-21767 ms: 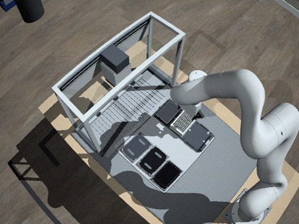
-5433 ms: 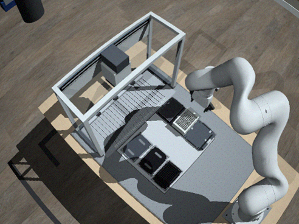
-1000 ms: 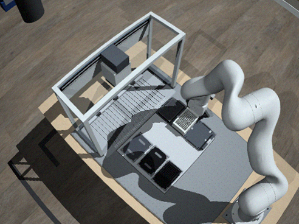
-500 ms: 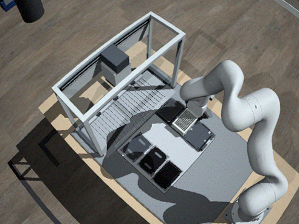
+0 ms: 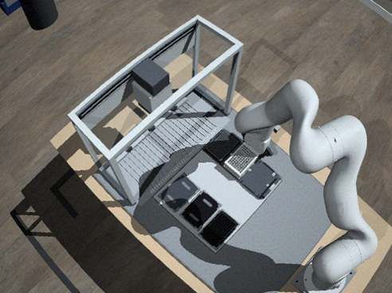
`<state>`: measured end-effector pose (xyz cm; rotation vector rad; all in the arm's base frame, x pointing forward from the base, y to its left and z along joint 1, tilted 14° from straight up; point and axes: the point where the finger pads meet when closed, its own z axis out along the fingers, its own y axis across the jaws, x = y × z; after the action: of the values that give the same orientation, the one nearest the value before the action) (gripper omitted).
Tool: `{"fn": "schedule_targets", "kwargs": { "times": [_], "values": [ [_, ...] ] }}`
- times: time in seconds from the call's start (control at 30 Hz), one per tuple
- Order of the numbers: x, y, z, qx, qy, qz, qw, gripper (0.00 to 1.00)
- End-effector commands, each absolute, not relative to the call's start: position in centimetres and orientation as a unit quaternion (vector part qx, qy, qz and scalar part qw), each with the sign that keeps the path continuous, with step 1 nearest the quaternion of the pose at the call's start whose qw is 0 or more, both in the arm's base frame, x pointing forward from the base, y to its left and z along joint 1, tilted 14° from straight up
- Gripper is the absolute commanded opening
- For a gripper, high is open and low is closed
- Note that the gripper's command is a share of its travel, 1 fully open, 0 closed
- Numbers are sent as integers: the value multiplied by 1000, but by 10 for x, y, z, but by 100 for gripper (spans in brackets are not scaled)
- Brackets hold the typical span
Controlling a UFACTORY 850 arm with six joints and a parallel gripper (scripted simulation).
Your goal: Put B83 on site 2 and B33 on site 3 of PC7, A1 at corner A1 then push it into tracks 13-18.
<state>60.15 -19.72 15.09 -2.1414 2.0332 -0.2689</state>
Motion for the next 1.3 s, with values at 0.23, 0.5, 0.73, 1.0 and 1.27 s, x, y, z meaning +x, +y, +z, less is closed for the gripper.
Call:
{"fn": "schedule_targets", "kwargs": {
  "times": [0.23, 0.5, 0.73, 1.0, 1.27],
  "values": [
    [602, -192, 152, -719, 683, -91, 89, 100],
    [602, -189, 152, -719, 683, -91, 89, 100],
    [602, -186, 152, -719, 683, -91, 89, 100],
    [602, -186, 152, -719, 683, -91, 89, 100],
    [602, -186, 152, -719, 683, -91, 89, 100]
  ]
}}
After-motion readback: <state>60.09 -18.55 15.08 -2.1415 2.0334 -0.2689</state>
